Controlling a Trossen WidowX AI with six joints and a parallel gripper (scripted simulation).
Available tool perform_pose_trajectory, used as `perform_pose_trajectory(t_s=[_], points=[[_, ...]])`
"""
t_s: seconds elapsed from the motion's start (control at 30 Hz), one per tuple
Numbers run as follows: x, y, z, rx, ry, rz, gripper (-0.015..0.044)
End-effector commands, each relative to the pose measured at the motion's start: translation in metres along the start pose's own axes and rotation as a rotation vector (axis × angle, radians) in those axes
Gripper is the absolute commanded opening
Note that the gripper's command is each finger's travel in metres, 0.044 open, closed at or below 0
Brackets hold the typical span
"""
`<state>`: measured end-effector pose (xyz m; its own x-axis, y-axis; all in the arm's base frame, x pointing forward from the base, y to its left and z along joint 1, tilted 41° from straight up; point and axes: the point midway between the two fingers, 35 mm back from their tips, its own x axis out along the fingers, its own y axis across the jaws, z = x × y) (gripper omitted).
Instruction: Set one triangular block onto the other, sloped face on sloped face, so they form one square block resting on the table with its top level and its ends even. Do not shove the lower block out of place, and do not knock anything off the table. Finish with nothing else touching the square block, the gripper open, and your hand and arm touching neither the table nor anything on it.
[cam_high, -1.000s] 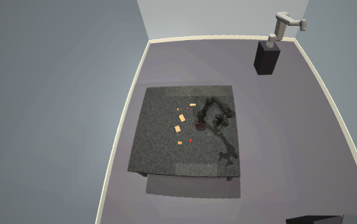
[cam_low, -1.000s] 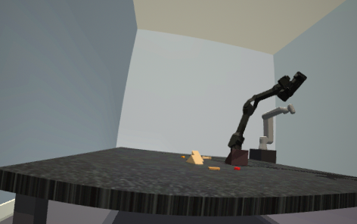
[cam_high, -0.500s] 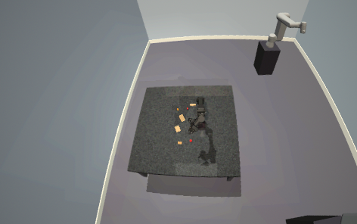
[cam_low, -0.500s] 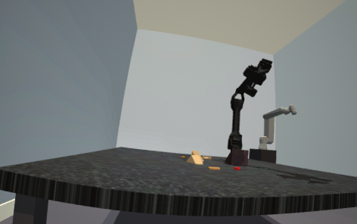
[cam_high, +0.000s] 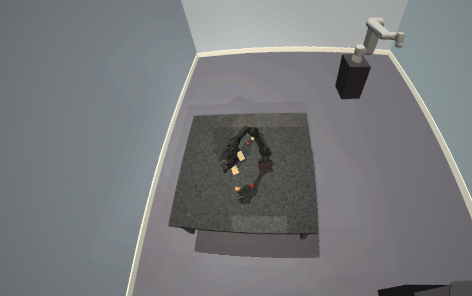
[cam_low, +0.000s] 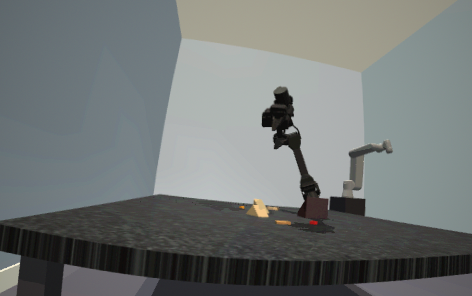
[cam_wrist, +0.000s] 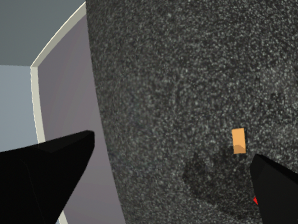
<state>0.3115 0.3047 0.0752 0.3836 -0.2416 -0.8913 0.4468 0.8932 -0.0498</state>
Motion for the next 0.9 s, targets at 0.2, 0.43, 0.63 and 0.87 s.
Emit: perform_pose_trajectory(t_s=[0.2,0.43,0.63,0.87], points=[[0.064,-0.117,0.101,0.283,0.271,-0.227,0.0440],[0.090,-0.215,0.138,0.577,0.515,-0.330,0.0440],[0.095,-0.275,0.148,0.783,0.670,-0.357,0.0440],[0.099,-0.275,0.146,0.783,0.670,-0.357,0.0440]])
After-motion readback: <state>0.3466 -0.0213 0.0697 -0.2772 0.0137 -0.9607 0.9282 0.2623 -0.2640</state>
